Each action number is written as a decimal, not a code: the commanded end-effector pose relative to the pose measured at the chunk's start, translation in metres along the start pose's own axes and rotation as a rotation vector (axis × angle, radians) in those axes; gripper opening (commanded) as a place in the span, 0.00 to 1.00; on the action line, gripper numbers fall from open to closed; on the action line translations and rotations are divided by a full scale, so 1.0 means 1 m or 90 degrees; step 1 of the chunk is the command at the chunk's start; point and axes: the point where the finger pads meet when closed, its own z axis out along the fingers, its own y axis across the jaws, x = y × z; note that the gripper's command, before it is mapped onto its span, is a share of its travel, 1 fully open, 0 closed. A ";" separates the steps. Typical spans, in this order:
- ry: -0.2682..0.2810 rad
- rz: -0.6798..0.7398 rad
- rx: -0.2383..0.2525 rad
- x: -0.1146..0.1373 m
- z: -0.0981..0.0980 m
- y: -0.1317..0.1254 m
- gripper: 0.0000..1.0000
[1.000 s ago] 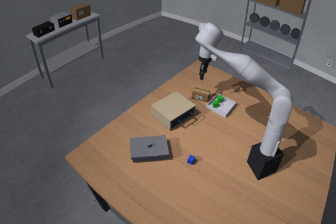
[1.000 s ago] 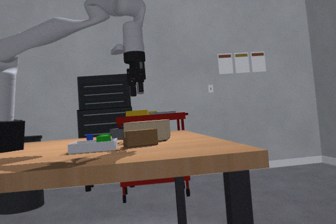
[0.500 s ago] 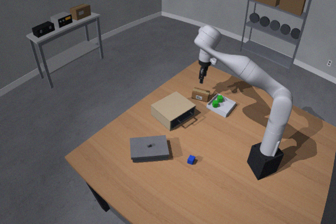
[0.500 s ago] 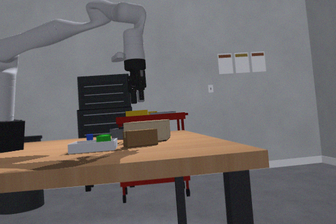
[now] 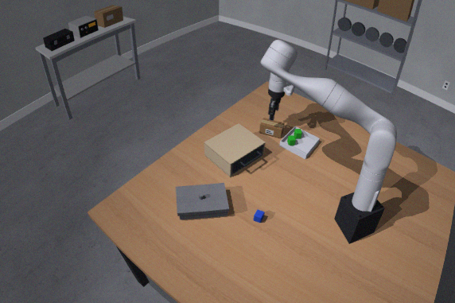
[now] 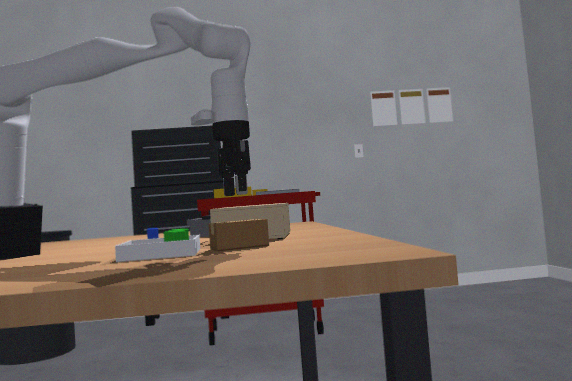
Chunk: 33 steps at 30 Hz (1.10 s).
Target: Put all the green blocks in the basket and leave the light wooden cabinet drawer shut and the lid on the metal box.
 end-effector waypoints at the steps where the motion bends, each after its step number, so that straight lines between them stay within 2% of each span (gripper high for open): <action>1: -0.001 0.000 0.001 -0.001 0.006 0.000 0.93; 13: -0.001 0.000 0.001 -0.001 0.028 0.000 0.93; 33: -0.001 0.000 0.001 -0.001 0.030 -0.001 0.93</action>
